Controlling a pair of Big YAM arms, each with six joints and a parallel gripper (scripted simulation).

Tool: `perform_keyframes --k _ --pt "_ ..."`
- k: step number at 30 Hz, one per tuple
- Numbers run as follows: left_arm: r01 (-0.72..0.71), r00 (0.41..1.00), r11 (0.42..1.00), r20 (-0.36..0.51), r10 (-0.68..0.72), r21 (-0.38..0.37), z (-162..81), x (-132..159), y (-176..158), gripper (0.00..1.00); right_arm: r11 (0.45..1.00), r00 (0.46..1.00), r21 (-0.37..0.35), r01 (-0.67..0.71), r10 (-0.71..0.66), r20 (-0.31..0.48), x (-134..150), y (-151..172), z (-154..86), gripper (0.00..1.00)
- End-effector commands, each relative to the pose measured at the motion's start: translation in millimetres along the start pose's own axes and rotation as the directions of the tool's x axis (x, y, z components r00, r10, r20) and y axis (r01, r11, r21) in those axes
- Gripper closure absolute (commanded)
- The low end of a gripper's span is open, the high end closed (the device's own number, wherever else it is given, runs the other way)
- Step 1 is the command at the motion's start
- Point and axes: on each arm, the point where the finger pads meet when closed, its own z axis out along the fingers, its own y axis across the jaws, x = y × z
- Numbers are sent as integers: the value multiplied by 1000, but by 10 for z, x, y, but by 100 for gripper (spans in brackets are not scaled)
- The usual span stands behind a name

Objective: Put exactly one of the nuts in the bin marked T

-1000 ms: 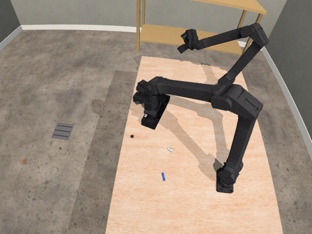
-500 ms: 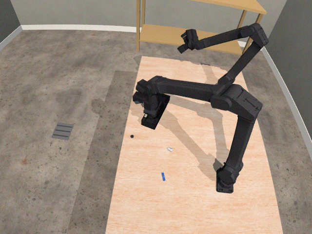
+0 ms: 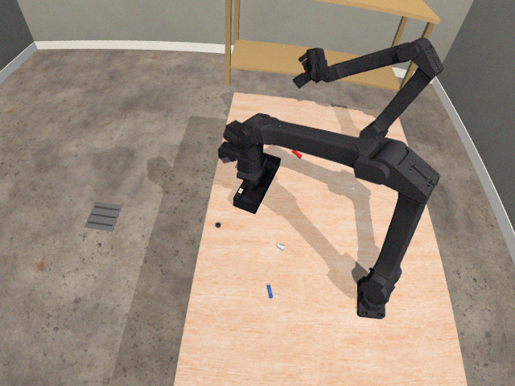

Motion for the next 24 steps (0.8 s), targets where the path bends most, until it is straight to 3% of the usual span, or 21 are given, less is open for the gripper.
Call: perform_keyframes --k 1,7,9,10,15,24 --pt "-15 995 999 102 11 39 -697 -218 -98 91 1000 1000 -3 -11 11 -14 74 -5 34 0" --pt "-15 995 999 103 11 40 -999 -128 -60 91 1000 1000 -3 -11 11 -14 74 -5 34 0" --pt "-15 995 999 103 11 40 -999 -128 -60 91 1000 1000 -3 -11 11 -14 74 -5 34 0" --pt "-14 998 1000 64 12 25 -1136 -208 -95 91 1000 1000 -3 -11 11 -14 74 -5 34 0" --pt "-14 997 999 78 12 30 -1592 -173 -82 91 1000 1000 -3 -11 11 -14 74 -5 34 0" --pt "-15 995 999 100 11 39 -1726 -126 -63 91 1000 1000 -3 -11 11 -14 74 -5 34 0"
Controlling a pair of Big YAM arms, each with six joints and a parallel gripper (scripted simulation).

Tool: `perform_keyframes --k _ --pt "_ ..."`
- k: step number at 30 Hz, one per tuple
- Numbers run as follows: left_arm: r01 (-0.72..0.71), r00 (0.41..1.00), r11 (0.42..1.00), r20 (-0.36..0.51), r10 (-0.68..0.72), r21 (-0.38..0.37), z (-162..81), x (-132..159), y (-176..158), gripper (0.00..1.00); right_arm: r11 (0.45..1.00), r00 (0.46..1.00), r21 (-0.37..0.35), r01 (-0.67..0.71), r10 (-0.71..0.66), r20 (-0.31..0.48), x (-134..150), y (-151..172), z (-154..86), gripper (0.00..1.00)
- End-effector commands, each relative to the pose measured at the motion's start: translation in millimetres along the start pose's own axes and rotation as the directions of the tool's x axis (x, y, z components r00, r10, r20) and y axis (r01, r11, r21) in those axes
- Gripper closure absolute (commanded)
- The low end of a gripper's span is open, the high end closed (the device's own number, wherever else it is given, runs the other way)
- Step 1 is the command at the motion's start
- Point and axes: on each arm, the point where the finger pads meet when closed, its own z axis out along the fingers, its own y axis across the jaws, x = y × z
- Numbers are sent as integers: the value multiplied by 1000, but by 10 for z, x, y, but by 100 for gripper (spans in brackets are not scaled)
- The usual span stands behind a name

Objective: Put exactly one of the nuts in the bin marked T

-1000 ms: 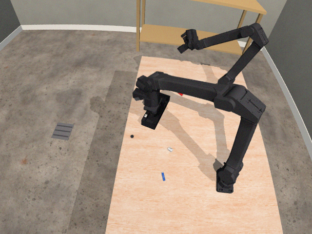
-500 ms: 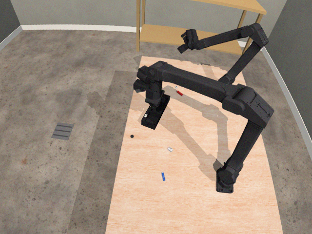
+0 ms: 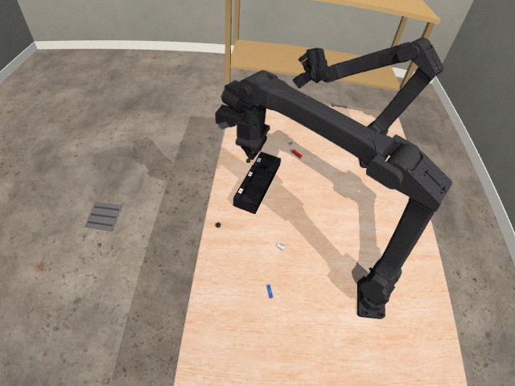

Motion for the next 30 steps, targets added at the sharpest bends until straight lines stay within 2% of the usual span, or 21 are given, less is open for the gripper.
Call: perform_keyframes --k 1,8,30 --pt "-14 997 1000 72 12 28 -395 -84 -48 91 1000 1000 -3 -11 11 -14 74 -5 34 0" --pt "-13 999 1000 30 13 12 -158 39 0 91 1000 1000 -3 -11 11 -14 74 -5 34 0" --pt "-13 999 1000 41 12 16 -119 47 5 91 1000 1000 -3 -11 11 -14 74 -5 34 0"
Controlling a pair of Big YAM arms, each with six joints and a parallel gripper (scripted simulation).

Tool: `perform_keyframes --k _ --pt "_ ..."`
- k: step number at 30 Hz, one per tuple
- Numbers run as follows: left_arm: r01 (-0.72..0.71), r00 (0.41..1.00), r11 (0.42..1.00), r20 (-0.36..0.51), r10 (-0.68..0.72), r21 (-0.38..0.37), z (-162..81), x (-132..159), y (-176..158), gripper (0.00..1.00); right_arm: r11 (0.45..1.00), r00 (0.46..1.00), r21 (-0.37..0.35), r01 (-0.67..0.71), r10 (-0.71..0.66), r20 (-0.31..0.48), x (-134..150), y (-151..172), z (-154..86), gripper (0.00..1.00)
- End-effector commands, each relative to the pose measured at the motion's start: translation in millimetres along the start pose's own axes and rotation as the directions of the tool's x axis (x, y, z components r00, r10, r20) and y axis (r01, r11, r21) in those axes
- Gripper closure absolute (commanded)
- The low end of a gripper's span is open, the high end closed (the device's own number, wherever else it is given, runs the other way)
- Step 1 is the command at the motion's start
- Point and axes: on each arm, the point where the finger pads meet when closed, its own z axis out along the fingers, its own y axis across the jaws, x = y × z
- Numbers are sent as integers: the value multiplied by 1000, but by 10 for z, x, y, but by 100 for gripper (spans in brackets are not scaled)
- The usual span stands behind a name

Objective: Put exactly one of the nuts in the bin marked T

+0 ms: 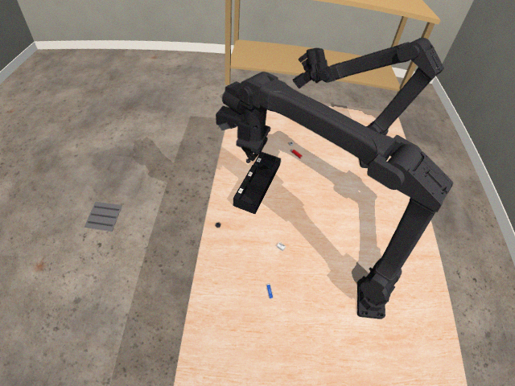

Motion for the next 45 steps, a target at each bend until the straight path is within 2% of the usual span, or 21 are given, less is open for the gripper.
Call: perform_keyframes --k 1,25,26,28,38,41,43,45 --pt "-13 999 1000 41 12 16 -147 26 -3 91 1000 1000 -3 -11 11 -14 74 -5 34 0" --pt "-13 999 1000 41 12 16 -130 40 4 91 1000 1000 -3 -11 11 -14 74 -5 34 0" --pt "-75 997 997 2 75 2 127 -4 -120 70 1000 1000 -3 -11 11 -14 74 -5 34 0" --pt "-152 987 988 61 150 17 -8 -211 -310 70 1000 1000 -3 -11 11 -14 74 -5 34 0" --pt "-130 990 991 58 128 22 502 -481 -941 70 1000 1000 -3 -11 11 -14 74 -5 34 0" --pt "-107 993 994 45 106 17 555 -541 -864 70 1000 1000 -3 -11 11 -14 74 -5 34 0" --pt "-130 990 991 58 128 22 655 -561 -1128 70 1000 1000 -3 -11 11 -14 74 -5 34 0" --pt "-130 990 991 57 128 23 757 -615 -1253 70 1000 1000 -3 -11 11 -14 74 -5 34 0"
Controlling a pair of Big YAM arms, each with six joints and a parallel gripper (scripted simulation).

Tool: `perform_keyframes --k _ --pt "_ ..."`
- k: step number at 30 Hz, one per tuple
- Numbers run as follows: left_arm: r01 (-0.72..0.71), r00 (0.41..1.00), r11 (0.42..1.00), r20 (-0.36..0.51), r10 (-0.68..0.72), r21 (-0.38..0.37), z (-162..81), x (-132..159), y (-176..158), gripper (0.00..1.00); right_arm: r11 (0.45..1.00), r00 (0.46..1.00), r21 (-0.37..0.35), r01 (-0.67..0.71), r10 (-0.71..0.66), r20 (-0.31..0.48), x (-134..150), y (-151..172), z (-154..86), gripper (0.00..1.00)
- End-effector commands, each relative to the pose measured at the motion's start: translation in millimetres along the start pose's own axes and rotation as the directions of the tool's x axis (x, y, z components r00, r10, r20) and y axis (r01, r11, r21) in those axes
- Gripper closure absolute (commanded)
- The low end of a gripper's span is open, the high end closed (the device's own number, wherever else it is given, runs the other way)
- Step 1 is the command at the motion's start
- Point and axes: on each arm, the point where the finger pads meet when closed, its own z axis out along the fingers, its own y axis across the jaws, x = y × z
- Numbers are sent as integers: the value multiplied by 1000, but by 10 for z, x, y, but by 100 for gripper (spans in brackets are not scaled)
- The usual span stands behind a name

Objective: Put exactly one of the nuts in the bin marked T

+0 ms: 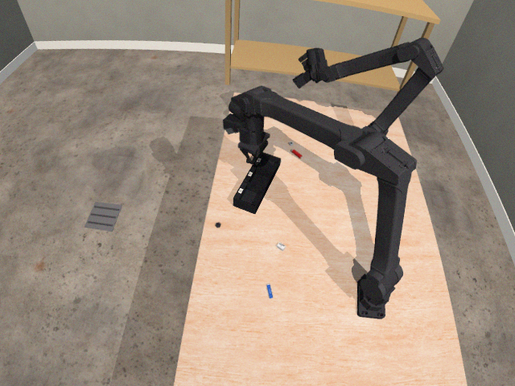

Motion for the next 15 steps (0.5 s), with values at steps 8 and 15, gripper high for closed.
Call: perform_keyframes --k 8,15 --pt "9 995 999 97 -13 40 48 -653 -758 70 1000 1000 -3 -11 11 -14 74 -5 34 0" --pt "32 995 999 88 -35 38 148 -869 -754 70 1000 1000 -3 -11 11 -14 74 -5 34 0"
